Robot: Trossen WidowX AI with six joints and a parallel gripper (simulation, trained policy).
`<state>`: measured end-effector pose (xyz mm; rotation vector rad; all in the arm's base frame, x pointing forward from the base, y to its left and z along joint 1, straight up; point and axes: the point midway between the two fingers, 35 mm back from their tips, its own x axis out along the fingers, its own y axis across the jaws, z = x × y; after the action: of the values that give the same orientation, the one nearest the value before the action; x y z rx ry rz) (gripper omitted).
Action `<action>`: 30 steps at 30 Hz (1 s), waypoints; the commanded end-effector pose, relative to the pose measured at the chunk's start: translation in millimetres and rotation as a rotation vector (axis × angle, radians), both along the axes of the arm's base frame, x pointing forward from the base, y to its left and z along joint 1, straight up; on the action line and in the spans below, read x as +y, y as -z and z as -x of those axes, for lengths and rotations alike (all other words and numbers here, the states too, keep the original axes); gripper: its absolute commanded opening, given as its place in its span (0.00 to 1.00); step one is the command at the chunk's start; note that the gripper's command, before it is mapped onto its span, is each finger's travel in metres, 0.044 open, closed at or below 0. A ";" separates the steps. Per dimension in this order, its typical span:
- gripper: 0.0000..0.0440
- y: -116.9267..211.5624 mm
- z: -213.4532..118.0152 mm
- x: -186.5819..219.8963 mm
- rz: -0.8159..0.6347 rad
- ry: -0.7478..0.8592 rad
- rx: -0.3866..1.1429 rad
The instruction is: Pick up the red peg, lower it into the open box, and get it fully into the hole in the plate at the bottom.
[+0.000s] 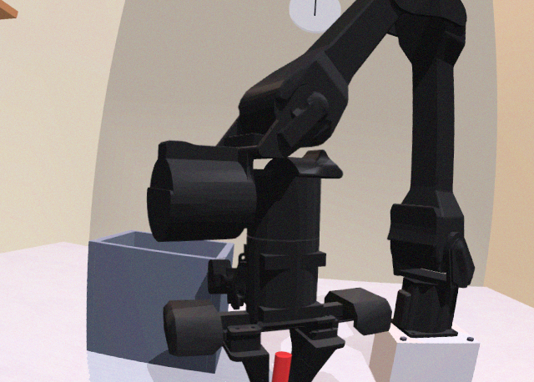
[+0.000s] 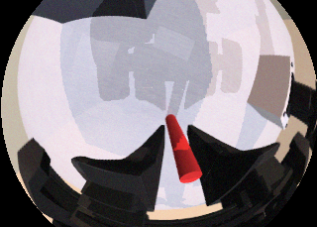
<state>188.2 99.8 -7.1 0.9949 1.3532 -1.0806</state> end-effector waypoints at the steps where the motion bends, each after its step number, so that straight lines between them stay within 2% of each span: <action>1: 0.01 5.0 -3.6 4.7 -0.018 -0.028 -0.004; 14: 0.00 -20.0 -23.6 8.2 -0.070 0.001 -0.099; 30: 0.00 -84.1 -55.9 2.8 -0.127 0.008 -0.261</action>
<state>235.8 105.2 59.5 1.1749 1.2415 -0.8815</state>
